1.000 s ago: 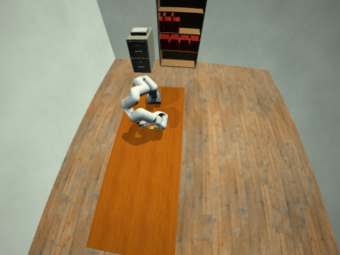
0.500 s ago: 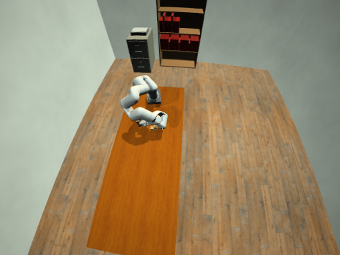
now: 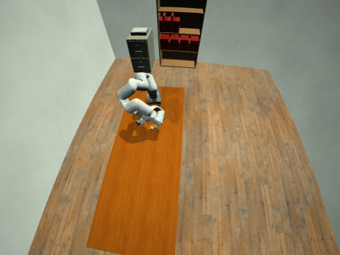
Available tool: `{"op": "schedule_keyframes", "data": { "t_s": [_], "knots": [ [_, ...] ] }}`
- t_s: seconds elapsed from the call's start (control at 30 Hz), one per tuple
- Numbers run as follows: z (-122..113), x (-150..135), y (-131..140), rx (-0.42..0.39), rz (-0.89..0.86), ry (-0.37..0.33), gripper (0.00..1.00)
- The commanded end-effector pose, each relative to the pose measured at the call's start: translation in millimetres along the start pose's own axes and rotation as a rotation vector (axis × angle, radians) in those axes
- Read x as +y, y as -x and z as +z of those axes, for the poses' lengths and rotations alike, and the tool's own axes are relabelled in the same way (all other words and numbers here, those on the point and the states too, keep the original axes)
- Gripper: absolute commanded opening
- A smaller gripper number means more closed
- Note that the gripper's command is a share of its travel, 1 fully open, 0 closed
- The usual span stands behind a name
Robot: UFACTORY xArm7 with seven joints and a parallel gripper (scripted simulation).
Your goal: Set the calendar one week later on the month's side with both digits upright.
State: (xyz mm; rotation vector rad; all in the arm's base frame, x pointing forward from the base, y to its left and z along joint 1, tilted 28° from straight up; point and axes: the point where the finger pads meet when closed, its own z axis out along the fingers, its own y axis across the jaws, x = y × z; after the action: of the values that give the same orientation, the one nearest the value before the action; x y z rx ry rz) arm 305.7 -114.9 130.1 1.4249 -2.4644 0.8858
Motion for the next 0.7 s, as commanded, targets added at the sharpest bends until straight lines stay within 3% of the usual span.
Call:
{"op": "schedule_keyframes", "data": {
  "t_s": [0.0,0.13,0.3,0.67],
  "knots": [
    [-0.5,-0.3,-1.2,-0.015,0.000,0.000,0.27],
    [1.1,1.4,-0.7,-0.039,-0.004,0.009,0.27],
    [4.1,4.8,0.1,-0.140,-0.011,0.026,0.27],
    [0.2,-0.4,-6.1,-0.276,0.000,0.000,0.27]
  ]
}}
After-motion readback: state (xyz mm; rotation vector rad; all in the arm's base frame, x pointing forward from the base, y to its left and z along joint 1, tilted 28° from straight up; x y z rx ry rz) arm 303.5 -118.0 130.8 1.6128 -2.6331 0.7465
